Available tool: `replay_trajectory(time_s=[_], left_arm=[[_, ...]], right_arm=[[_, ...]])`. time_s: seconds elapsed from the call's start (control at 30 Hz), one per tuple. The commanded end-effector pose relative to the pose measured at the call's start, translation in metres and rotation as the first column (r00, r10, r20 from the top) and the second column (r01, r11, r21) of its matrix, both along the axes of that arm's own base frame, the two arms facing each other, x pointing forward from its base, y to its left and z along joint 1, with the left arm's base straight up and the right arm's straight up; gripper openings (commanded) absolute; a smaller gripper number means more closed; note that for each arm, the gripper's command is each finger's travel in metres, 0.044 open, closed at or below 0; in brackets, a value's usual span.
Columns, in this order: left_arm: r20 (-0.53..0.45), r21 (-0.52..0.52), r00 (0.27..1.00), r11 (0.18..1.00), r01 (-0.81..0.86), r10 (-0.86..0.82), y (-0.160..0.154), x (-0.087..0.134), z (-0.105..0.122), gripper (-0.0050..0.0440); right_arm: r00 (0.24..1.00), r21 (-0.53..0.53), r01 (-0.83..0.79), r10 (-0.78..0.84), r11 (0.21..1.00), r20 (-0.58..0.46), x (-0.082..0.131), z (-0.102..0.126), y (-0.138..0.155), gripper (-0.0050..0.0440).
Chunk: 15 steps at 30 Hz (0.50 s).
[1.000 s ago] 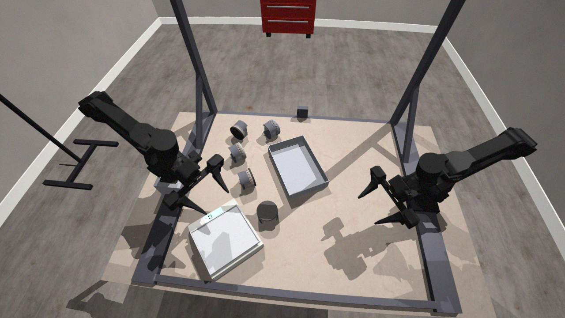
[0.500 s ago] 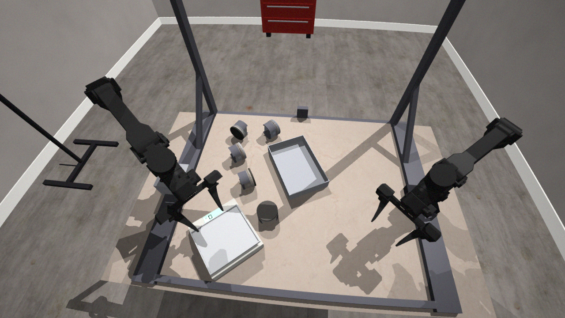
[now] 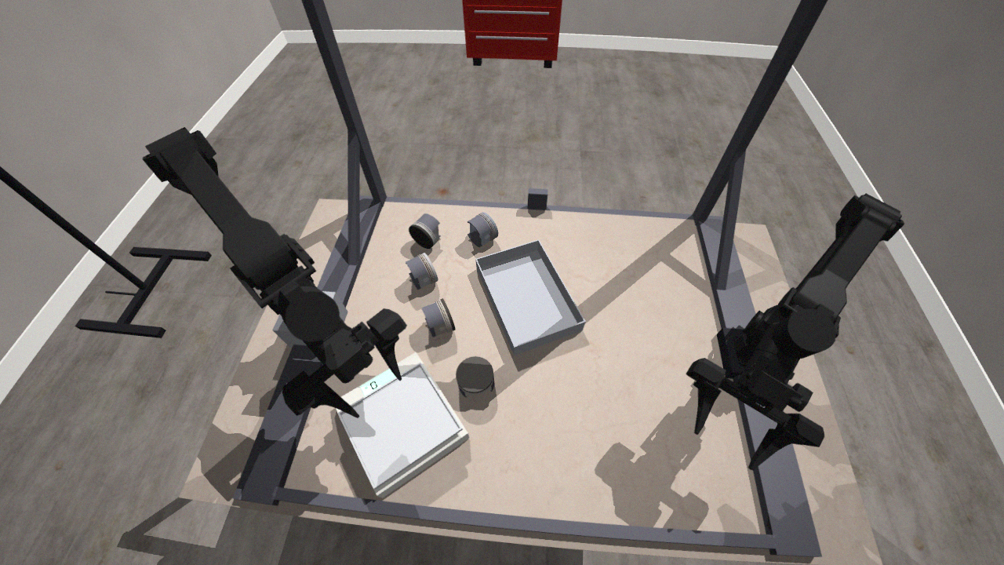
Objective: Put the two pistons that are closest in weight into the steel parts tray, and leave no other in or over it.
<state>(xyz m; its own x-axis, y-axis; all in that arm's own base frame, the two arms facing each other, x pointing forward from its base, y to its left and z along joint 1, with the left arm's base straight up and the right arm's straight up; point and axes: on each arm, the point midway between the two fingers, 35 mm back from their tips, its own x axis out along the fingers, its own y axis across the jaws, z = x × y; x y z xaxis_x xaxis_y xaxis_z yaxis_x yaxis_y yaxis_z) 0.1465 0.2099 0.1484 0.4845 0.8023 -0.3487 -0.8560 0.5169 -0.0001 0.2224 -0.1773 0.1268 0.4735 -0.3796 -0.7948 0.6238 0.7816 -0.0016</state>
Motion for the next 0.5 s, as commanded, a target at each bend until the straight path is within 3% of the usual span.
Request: replay_trajectory(time_s=[0.0,0.47], left_arm=[[0.002,0.008,0.999,0.999,-0.052,0.052,0.014,-0.018,0.003,0.04],[0.002,0.009,0.955,0.955,-0.296,0.296,0.037,-0.074,0.003,0.04]], right_arm=[[0.997,0.066,0.001,0.004,0.998,-0.079,0.005,0.008,-0.004,0.0378],[0.958,0.23,0.033,0.035,0.973,-0.284,0.008,0.0,-0.007,0.0378]])
